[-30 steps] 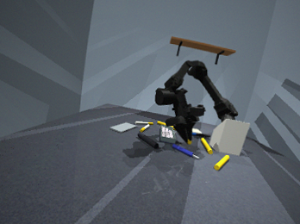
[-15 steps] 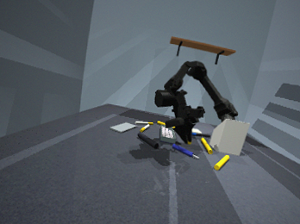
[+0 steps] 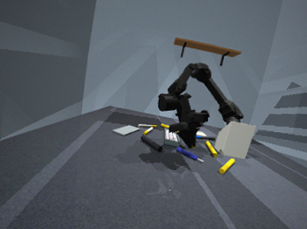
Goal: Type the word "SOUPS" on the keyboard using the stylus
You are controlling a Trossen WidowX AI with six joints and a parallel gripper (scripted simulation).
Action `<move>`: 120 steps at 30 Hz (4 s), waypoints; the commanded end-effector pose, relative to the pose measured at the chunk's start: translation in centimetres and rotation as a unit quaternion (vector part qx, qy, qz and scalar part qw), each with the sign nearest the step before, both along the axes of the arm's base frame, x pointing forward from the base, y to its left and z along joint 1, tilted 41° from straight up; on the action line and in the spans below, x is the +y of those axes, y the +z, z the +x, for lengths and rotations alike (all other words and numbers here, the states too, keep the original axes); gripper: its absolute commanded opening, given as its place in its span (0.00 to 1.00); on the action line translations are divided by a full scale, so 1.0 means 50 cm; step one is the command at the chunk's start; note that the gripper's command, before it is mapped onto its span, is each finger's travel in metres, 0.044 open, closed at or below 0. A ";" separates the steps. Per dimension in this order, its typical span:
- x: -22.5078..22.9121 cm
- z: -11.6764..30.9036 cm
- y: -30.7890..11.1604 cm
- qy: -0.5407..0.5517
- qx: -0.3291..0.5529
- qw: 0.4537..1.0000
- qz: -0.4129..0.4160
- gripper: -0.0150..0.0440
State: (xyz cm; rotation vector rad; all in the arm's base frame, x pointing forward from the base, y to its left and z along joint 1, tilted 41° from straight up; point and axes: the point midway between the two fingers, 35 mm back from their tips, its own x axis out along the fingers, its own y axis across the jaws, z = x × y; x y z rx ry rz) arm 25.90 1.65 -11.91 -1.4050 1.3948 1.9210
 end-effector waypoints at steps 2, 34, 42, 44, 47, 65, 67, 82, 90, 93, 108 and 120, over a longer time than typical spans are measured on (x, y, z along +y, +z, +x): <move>-0.006 -0.005 -0.008 0.002 0.004 1.000 -0.001 0.51; -0.024 -0.009 -0.027 0.002 0.004 1.000 -0.002 0.51; -0.029 -0.010 -0.033 0.002 0.004 1.000 -0.002 0.51; -0.031 -0.010 -0.034 0.002 0.004 1.000 -0.002 0.51; -0.031 -0.010 -0.035 0.002 0.004 1.000 -0.002 0.51; -0.042 -0.012 -0.048 0.002 0.004 1.000 -0.002 0.51; -0.043 -0.013 -0.048 0.002 0.004 1.000 -0.002 0.51; -0.048 -0.014 -0.055 0.002 0.004 1.000 -0.002 0.51; -0.047 -0.012 -0.052 -0.001 0.002 1.000 -0.001 0.33; -0.047 -0.012 -0.052 -0.001 0.002 1.000 -0.001 0.26; 0.005 0.000 0.007 0.000 0.002 1.000 0.000 0.25; 0.009 0.006 0.028 -0.048 -0.012 0.999 -0.011 0.25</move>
